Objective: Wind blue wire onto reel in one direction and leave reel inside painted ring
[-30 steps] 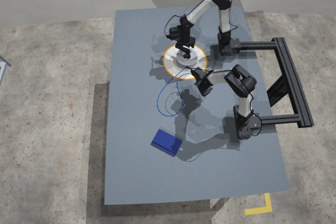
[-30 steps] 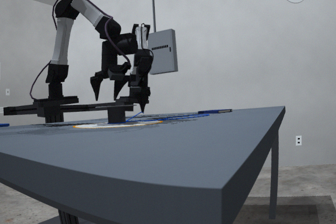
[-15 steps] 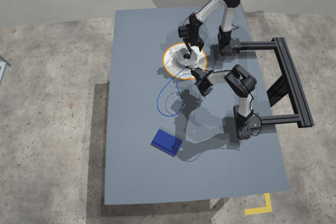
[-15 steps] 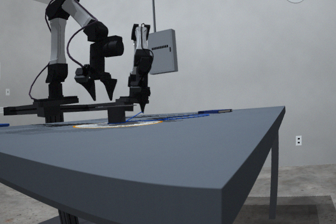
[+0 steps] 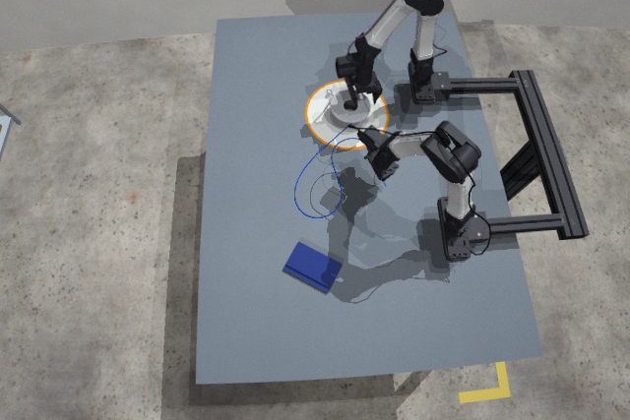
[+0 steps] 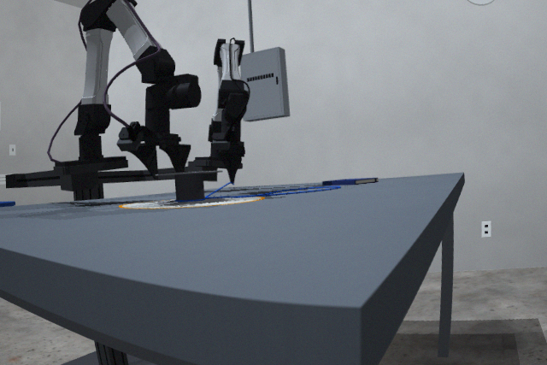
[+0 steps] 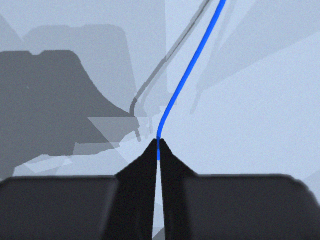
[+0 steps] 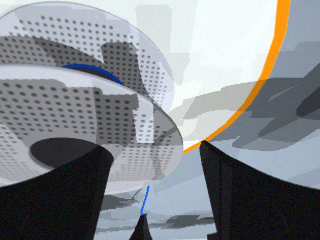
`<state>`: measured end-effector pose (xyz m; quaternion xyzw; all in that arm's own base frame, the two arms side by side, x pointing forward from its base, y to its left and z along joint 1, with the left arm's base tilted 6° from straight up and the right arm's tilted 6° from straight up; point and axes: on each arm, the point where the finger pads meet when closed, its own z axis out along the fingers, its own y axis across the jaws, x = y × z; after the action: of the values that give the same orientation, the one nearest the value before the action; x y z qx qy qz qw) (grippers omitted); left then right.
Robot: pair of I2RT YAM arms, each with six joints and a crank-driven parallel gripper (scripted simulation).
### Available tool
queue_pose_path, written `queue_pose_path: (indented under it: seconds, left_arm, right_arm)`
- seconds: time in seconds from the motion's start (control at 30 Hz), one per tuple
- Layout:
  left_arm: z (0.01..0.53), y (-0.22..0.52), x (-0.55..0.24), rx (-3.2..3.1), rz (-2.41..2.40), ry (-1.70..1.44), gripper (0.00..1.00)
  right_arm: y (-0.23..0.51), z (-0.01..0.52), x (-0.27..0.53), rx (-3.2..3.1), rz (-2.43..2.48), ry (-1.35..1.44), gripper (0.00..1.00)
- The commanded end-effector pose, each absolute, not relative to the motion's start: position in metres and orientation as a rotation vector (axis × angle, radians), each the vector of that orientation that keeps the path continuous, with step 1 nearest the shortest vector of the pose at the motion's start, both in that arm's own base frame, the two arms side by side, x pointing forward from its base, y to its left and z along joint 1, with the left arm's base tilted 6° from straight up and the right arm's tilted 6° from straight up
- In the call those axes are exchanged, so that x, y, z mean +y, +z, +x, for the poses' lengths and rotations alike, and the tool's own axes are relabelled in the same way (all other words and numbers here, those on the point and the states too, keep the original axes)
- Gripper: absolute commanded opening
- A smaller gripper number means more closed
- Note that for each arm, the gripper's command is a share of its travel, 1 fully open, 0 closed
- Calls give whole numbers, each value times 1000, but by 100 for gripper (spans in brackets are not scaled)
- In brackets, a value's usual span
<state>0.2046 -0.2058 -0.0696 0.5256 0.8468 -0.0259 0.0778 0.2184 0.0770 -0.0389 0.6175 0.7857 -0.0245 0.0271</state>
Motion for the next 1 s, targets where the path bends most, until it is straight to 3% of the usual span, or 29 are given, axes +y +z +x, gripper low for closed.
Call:
queue_pose_path:
  seconds: [0.0, 0.33, 0.97]
  left_arm:
    - [212, -58, -215, 2485, 1549, -114, 0]
    - [212, -58, -215, 2485, 1549, -114, 0]
    - [212, -58, -215, 2491, 1554, -104, 0]
  right_arm:
    - [-45, 235, 78, 2384, 1897, -23, 77]
    - [-36, 235, 77, 2384, 1897, -23, 77]
    - [-43, 236, 78, 2386, 1895, -24, 50]
